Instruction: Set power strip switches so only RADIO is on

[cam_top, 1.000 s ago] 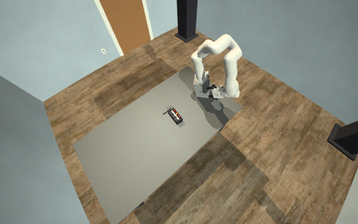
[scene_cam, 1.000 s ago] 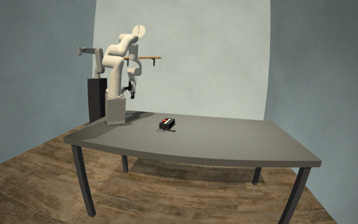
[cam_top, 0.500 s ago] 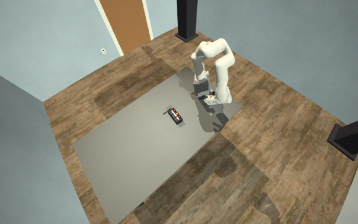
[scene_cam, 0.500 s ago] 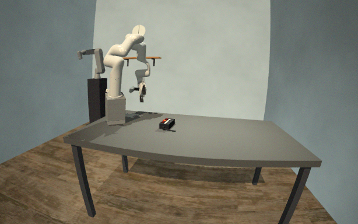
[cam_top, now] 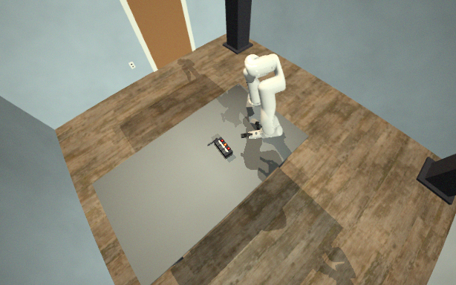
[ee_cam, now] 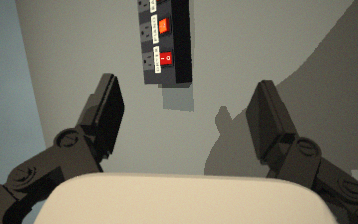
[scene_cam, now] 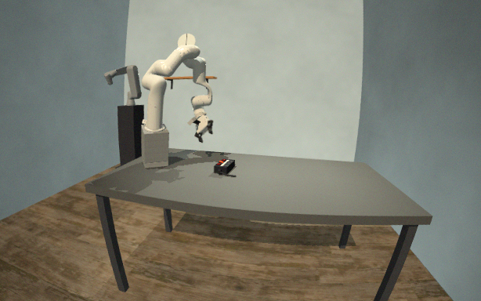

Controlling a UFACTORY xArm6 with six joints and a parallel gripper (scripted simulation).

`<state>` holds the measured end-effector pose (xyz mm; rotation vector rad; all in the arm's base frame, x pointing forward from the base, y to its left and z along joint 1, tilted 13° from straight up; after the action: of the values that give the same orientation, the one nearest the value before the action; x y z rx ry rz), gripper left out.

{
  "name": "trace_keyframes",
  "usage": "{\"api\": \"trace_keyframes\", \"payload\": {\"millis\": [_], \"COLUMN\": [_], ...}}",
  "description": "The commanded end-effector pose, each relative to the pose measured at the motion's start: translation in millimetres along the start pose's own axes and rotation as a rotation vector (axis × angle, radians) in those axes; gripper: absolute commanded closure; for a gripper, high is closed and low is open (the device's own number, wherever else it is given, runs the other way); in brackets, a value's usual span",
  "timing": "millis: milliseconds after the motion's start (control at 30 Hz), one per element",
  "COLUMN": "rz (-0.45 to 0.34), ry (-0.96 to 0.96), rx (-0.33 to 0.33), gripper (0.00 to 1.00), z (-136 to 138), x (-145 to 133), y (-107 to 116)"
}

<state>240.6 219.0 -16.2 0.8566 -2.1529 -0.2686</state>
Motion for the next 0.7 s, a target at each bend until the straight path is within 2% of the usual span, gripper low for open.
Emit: {"api": "trace_keyframes", "payload": {"millis": [0,133,200,267,300,333,433,667], "rz": [-0.065,-0.065,-0.104,-0.104,-0.122,-0.122,-0.155,-0.196], "ry": [0.218,0.218,0.386,0.386,0.467,0.467,0.621,0.821], "rx": [-0.007,-0.007,0.004,0.004,0.012,0.012,0.028,0.054], "gripper": [0.00,0.00,0.00,0.00,0.00,0.00,0.00,0.00], "z": [-27,-27,-42,-42,-48,-48,-59,-70], "x": [-9,-9,-11,-11,-11,-11,-9,-4], "y": [-32,-32,-56,-56,-68,-68,-89,-117]}}
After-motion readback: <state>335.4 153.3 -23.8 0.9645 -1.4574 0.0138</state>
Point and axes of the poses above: the point where the finger pads meet when closed, its own y axis back along the fingers, its own z axis across the jaws, x = y × z, the point moved 8 cm from there along y, back along the fingers, and after that the axes turned 11 degrees about y, right-handed, at the moved point
